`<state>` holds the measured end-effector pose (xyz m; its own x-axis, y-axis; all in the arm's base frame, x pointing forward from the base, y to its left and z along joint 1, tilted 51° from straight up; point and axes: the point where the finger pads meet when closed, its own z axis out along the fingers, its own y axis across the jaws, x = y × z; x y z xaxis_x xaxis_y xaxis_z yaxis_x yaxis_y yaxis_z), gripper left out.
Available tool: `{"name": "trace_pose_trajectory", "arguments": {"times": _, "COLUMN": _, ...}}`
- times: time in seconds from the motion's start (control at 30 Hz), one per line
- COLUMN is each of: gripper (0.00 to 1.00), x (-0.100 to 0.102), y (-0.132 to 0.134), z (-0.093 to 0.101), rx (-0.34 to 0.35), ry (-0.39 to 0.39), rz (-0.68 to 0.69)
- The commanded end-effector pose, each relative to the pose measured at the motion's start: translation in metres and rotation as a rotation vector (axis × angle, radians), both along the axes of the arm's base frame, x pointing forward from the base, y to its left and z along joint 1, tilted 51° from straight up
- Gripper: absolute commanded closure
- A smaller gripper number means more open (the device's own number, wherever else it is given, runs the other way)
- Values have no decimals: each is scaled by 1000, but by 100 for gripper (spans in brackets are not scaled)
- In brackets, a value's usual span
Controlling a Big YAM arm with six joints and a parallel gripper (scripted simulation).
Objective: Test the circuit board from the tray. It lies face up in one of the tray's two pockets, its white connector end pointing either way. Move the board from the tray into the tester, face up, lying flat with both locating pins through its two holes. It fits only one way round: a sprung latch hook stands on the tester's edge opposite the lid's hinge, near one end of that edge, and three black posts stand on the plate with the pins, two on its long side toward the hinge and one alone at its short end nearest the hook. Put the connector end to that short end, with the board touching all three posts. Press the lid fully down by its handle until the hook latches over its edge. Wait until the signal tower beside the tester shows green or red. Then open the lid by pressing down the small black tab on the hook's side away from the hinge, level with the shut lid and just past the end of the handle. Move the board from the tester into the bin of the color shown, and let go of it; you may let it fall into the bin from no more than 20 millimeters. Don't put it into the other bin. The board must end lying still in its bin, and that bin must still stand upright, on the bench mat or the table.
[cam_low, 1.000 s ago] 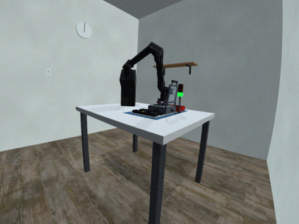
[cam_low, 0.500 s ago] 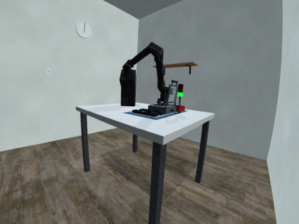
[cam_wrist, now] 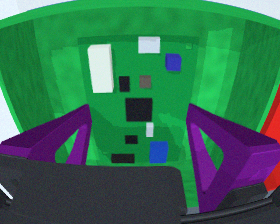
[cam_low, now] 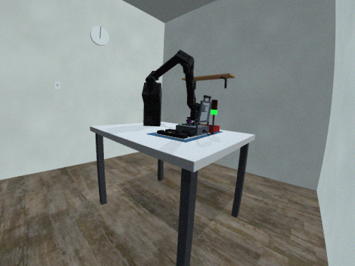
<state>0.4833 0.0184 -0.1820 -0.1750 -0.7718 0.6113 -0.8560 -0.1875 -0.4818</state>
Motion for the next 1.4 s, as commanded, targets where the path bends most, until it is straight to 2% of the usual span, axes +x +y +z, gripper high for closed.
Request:
{"name": "trace_pose_trajectory", "arguments": {"times": 0.0, "gripper": 28, "x": 2, "y": -5, "z": 0, "rx": 1, "ry": -1, "rz": -4}}
{"name": "trace_pose_trajectory", "arguments": {"times": 0.13, "gripper": 28, "x": 2, "y": -5, "z": 0, "rx": 1, "ry": -1, "rz": -4}}
{"name": "trace_pose_trajectory", "arguments": {"times": 0.17, "gripper": 8, "x": 2, "y": -5, "z": 0, "rx": 1, "ry": -1, "rz": -4}}
{"name": "trace_pose_trajectory", "arguments": {"times": 1.37, "gripper": 8, "x": 2, "y": -5, "z": 0, "rx": 1, "ry": -1, "rz": -4}}
